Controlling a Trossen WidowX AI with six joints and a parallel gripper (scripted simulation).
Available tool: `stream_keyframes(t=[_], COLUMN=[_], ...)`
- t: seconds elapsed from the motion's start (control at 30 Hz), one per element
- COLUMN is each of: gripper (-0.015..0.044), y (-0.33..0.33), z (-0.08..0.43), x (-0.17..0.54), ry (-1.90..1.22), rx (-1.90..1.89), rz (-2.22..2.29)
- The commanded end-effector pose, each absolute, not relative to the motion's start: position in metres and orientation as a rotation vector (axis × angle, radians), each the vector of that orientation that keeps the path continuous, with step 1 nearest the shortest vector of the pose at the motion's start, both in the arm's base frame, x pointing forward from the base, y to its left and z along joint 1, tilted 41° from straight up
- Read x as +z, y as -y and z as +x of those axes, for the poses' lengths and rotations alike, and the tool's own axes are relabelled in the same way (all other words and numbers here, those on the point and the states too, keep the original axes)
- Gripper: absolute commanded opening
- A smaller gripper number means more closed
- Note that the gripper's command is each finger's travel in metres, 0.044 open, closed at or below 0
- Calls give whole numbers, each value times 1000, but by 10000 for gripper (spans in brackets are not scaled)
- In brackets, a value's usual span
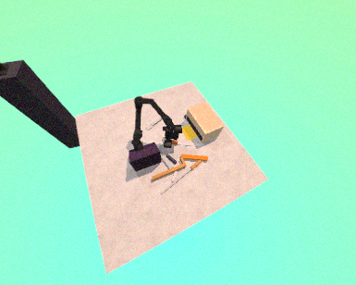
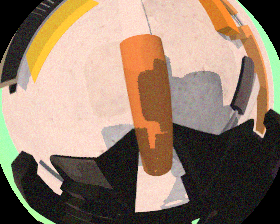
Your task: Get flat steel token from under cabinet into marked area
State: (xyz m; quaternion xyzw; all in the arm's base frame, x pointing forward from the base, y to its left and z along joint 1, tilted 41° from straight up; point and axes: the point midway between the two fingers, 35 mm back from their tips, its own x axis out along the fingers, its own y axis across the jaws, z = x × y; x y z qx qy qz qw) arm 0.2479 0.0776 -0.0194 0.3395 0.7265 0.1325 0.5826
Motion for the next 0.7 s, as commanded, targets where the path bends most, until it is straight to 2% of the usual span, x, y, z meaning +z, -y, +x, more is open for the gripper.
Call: stream_keyframes(t=[0.0, 0.67], gripper=[0, 0], y=[-82, -99], z=[248, 243], x=[-13, 1], ry=[-1688, -1688], rx=[318, 319], rz=[793, 794])
